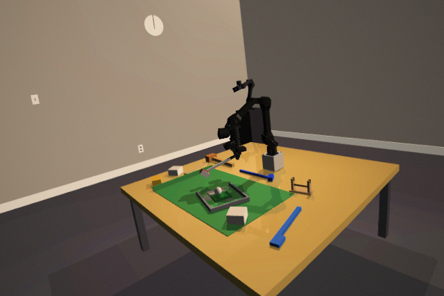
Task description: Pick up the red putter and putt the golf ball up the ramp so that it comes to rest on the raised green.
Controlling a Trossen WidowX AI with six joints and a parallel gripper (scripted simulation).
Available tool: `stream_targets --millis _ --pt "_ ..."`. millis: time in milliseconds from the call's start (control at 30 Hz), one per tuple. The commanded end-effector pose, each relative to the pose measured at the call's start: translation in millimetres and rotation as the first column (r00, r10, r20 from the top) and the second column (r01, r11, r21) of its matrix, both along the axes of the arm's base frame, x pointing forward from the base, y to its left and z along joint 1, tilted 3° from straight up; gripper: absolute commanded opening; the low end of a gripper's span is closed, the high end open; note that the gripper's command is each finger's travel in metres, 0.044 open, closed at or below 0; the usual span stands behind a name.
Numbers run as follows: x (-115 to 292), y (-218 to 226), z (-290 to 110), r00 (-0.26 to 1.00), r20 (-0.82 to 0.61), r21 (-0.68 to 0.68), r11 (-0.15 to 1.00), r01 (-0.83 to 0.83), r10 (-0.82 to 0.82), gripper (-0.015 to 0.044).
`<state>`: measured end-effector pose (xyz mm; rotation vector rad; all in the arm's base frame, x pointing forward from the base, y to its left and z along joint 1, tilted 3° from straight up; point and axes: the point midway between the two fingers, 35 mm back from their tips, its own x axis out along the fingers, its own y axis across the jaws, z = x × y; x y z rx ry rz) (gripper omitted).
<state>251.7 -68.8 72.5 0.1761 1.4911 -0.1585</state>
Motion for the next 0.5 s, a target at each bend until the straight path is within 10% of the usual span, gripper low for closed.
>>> stream_targets --millis 0,467 --pt "-1.1 -0.4 12.7 1.000 0.011 -0.006 1.000 0.003 -0.003 0.0000" --pt "0.5 -0.2 4.6 1.000 0.006 -0.002 1.000 0.000 0.000 0.0000"
